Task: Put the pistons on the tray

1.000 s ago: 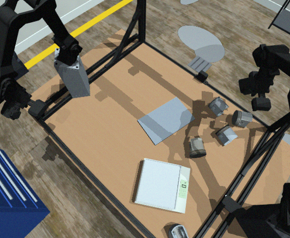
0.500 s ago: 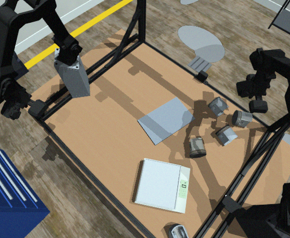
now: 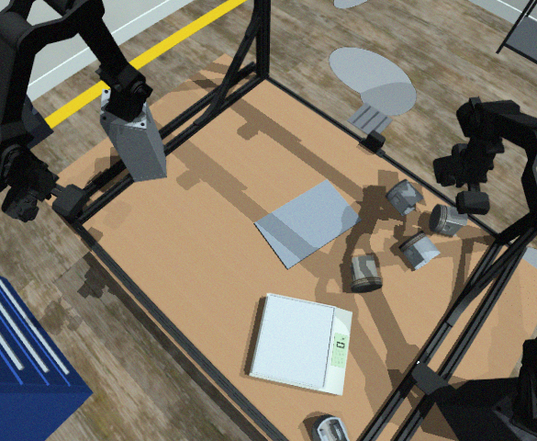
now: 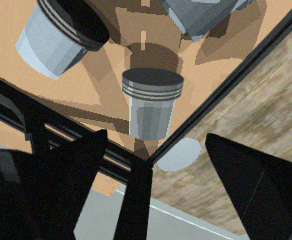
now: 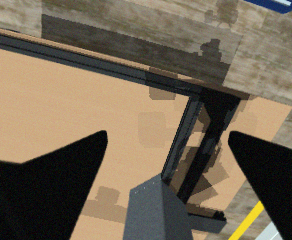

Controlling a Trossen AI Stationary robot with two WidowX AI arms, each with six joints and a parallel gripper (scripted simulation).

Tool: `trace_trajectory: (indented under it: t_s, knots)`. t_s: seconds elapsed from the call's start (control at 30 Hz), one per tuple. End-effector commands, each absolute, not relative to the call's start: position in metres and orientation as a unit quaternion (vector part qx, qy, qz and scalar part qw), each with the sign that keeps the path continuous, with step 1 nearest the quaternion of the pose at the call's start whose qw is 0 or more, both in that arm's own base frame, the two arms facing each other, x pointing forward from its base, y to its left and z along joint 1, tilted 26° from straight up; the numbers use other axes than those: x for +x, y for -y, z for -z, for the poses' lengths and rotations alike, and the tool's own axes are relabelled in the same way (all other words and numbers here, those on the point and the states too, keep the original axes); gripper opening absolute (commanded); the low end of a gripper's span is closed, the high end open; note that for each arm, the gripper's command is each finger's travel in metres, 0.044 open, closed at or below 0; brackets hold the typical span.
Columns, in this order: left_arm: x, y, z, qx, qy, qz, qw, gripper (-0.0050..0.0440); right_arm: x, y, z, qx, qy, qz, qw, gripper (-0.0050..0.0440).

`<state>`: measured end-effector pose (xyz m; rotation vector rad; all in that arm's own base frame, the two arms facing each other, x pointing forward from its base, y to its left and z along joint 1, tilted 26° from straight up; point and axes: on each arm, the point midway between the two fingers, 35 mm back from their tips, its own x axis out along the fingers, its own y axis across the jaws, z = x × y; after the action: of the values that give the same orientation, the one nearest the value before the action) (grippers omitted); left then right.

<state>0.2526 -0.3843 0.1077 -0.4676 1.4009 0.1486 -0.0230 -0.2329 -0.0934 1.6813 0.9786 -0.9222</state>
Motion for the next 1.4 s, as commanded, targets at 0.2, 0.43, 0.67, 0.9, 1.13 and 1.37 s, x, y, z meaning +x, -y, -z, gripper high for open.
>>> trace_trajectory:
  t_s: [0.2, 0.43, 0.67, 0.9, 1.13, 1.37]
  knots:
    - [0.259, 0.386, -0.085, -0.206, -0.642, -0.073, 0.735, 0.0378, -0.023, 0.233, 0.093, 0.688, -0.400, 0.376, 0.475, 0.0440]
    - [0.260, 0.386, -0.079, -0.202, -0.643, -0.073, 0.735, 0.0378, -0.023, 0.233, 0.093, 0.688, -0.400, 0.376, 0.475, 0.0440]
    - [0.261, 0.388, -0.070, -0.201, -0.643, -0.073, 0.736, 0.0378, -0.023, 0.233, 0.093, 0.688, -0.400, 0.376, 0.475, 0.0440]
    - [0.263, 0.389, -0.058, -0.201, -0.643, -0.073, 0.736, 0.0378, -0.023, 0.233, 0.093, 0.688, -0.400, 0.376, 0.475, 0.0440]
    - [0.265, 0.391, -0.050, -0.201, -0.643, -0.073, 0.736, 0.0378, -0.023, 0.233, 0.093, 0.688, -0.400, 0.376, 0.475, 0.0440]
    - [0.267, 0.393, -0.039, -0.201, -0.643, -0.073, 0.736, 0.0378, -0.023, 0.233, 0.093, 0.688, -0.400, 0.376, 0.475, 0.0440]
